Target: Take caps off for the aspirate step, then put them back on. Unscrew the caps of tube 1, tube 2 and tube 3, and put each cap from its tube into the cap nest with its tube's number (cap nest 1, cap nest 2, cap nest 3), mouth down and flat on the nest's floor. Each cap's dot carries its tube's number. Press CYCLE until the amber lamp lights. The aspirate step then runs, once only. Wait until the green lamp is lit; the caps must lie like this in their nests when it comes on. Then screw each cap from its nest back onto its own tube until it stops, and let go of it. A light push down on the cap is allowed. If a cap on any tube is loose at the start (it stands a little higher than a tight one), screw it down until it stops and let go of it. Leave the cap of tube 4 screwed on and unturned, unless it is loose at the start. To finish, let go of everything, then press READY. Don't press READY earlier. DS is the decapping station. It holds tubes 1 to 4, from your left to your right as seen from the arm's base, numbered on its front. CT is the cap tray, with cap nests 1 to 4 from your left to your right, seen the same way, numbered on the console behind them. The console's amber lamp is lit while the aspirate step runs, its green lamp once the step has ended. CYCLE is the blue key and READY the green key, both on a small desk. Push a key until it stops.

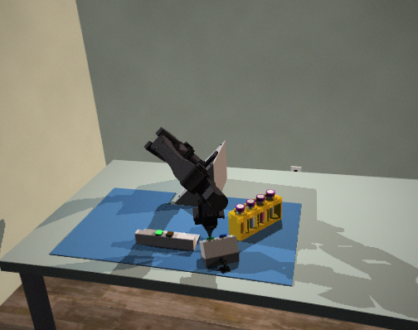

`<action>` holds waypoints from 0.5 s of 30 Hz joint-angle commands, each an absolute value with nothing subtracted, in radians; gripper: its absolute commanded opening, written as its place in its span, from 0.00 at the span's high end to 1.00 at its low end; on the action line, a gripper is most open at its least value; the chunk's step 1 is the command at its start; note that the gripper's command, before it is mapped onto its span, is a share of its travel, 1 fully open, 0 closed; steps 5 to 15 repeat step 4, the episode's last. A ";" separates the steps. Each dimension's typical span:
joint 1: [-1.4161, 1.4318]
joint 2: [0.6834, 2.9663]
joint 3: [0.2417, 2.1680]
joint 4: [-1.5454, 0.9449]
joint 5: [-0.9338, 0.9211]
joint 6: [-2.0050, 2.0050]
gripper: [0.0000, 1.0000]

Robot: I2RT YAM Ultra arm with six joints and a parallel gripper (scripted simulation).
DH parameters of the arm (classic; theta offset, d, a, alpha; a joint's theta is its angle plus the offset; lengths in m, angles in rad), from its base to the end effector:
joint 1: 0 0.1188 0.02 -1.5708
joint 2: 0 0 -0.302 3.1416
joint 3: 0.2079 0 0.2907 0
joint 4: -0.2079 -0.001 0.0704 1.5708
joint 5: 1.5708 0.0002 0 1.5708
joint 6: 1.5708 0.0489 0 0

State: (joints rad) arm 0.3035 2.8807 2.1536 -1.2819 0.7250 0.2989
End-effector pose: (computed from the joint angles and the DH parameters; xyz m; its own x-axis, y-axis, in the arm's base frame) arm 0.5043 0.1250 -0.0443 -0.9708 -0.0730 0.2287 -0.2159 0.6819 -0.6988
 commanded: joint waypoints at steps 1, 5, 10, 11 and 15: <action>0.312 2.863 2.153 -1.266 0.731 0.293 1.00; 0.309 2.863 2.147 -1.257 0.732 0.290 1.00; 0.309 2.863 2.147 -1.257 0.732 0.290 1.00; 0.309 2.863 2.147 -1.257 0.732 0.290 1.00; 0.309 2.863 2.147 -1.257 0.732 0.290 1.00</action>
